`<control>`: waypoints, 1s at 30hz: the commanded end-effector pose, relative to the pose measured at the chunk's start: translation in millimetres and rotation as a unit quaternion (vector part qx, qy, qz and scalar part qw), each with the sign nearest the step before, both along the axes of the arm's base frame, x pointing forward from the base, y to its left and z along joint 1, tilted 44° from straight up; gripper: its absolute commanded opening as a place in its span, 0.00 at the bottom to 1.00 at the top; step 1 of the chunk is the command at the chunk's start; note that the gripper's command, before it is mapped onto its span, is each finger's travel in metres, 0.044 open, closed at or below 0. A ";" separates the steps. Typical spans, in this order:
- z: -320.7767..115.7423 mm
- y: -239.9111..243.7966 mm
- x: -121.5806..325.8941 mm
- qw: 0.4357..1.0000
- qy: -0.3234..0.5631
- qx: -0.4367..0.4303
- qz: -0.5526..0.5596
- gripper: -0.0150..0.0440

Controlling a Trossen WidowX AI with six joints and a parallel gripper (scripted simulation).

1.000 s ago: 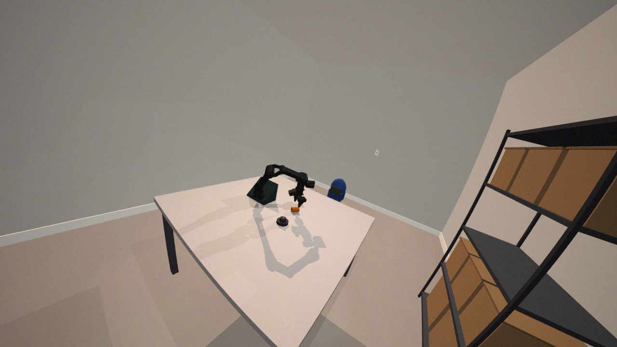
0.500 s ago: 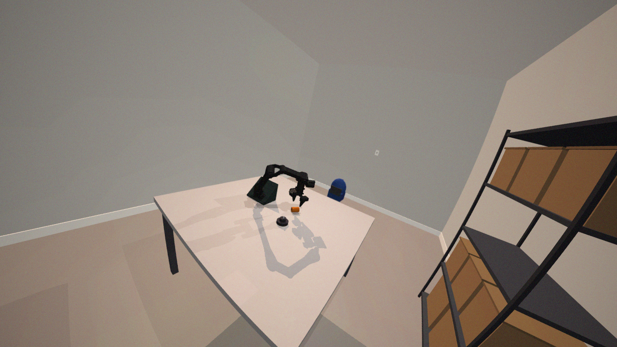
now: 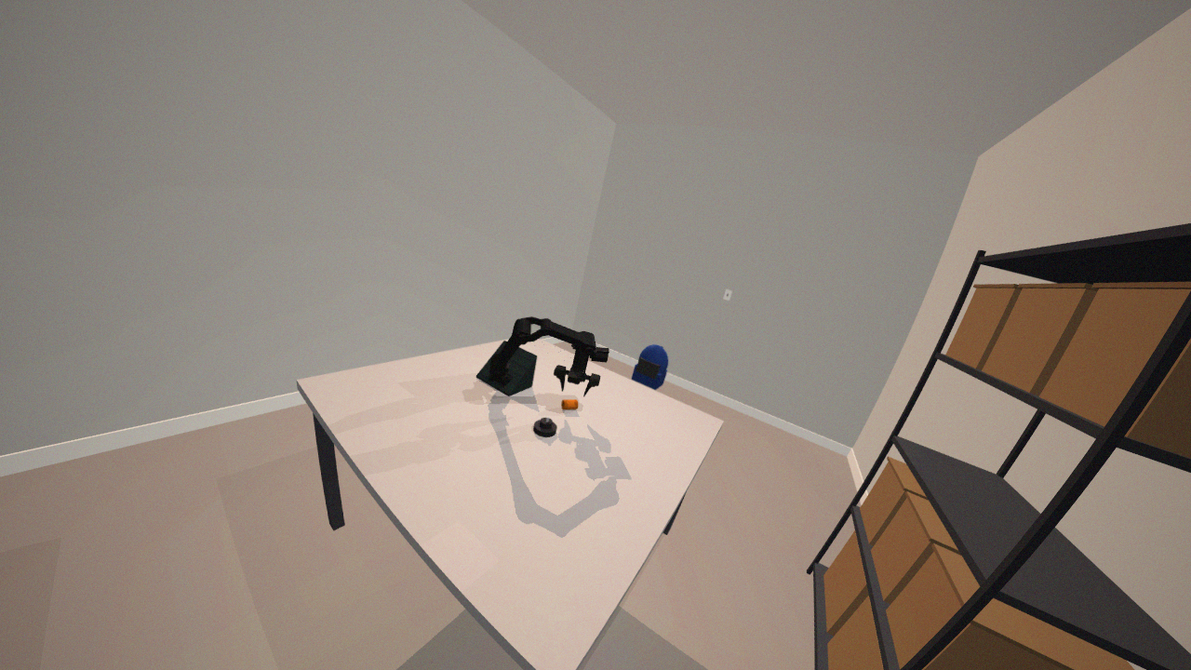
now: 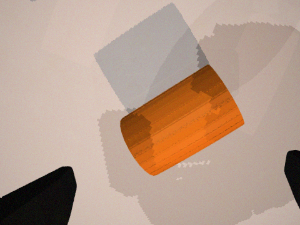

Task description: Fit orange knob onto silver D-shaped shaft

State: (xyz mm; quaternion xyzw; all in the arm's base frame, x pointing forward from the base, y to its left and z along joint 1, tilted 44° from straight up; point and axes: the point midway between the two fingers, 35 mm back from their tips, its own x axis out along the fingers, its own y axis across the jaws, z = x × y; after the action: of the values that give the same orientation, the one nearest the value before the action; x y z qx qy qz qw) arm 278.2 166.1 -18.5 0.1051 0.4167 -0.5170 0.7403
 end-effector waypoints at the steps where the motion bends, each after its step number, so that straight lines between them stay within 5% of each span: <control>1: 0.3 6.2 2.1 0.911 0.279 -0.047 0.300 1.00; 12: -0.1 9.0 3.1 0.757 0.441 -0.076 0.475 1.00; 24: -0.4 11.6 4.0 0.520 0.577 -0.101 0.622 1.00; 30: -0.5 11.7 4.0 0.507 0.582 -0.102 0.627 1.00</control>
State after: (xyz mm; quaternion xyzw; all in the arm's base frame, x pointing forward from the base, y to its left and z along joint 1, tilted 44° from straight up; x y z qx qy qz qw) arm 280.6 172.9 -19.8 -0.4484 0.6583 -0.0739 0.6001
